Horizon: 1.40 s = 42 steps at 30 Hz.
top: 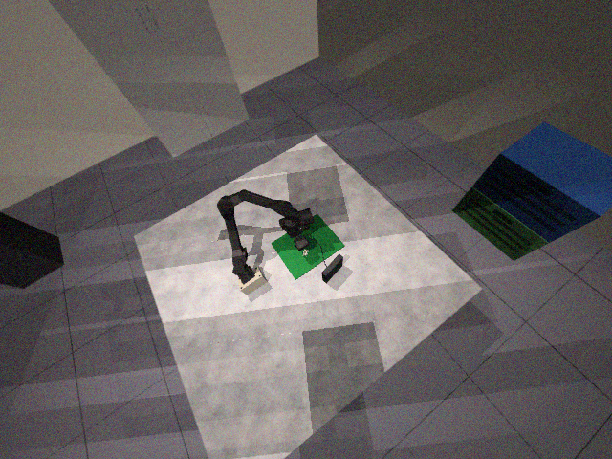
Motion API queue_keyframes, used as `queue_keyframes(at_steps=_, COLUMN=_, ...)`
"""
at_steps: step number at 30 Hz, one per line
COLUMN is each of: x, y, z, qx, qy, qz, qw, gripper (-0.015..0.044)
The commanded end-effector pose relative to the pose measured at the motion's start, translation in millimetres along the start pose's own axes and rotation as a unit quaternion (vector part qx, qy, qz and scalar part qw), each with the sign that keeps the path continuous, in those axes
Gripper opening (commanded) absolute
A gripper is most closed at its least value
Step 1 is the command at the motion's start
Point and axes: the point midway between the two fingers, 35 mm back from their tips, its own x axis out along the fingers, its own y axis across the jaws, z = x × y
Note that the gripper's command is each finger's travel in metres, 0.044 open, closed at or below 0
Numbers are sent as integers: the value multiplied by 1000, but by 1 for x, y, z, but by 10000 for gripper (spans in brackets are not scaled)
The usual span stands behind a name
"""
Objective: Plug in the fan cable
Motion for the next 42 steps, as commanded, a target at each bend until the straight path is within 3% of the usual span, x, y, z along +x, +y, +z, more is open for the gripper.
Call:
queue_keyframes(at_steps=1, x=8, y=0, z=-3, qx=4, qy=3, qz=2, qw=1000, gripper=440)
queue_keyframes(at_steps=15, x=23, y=1, z=-4, qx=3, qy=3, qz=3, qw=1000, gripper=440)
queue_keyframes(at_steps=31, x=21, y=1, z=-2, qx=0, qy=1, qz=1, qw=1000, gripper=20)
queue_keyframes(at_steps=35, x=18, y=1, z=-1, qx=0, qy=1, qz=1, qw=1000, gripper=0)
queue_keyframes(at_steps=39, x=-26, y=0, z=-1, qx=3, qy=3, qz=2, qw=1000, gripper=0)
queue_keyframes(at_steps=42, x=-29, y=0, z=-1, qx=4, qy=3, qz=2, qw=1000, gripper=0)
